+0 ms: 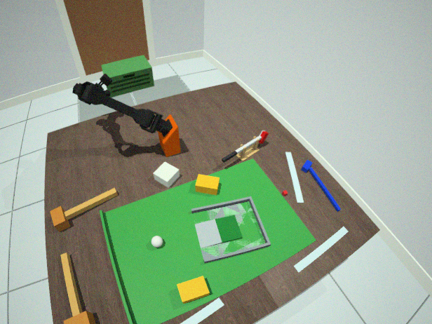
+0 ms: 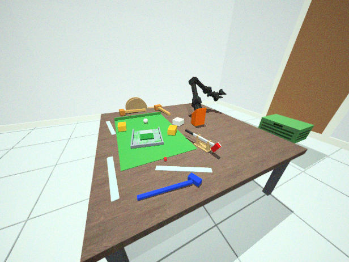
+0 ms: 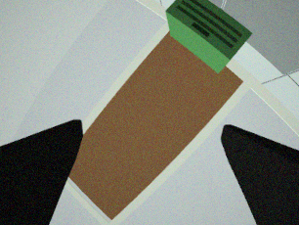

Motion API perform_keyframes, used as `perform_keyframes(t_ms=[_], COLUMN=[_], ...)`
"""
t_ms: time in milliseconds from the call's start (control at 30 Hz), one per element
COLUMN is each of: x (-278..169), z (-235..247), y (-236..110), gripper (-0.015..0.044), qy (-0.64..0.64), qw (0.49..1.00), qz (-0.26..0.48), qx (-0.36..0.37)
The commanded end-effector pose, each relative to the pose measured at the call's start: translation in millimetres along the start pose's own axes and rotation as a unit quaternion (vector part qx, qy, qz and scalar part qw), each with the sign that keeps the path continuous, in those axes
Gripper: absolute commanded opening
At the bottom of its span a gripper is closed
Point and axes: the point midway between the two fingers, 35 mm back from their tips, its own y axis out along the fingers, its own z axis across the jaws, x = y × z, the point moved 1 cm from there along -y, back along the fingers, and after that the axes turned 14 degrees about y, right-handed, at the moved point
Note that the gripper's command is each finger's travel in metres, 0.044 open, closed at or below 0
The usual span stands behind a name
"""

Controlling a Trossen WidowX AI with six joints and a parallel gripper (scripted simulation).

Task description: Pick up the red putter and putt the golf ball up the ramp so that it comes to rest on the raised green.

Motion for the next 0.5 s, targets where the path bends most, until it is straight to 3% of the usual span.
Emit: perform_keyframes(t_ms=[0,167,467], x=[0,7,25], z=[-1,-25,-90], y=[-1,-19,-84], gripper=[0.0426,0.044,0.044], qy=[0.001,0.034,0.139], qw=[1.0,0.999,0.978], qz=[0.0,-0.007,-0.048], qx=[-0.001,-0.038,-0.147])
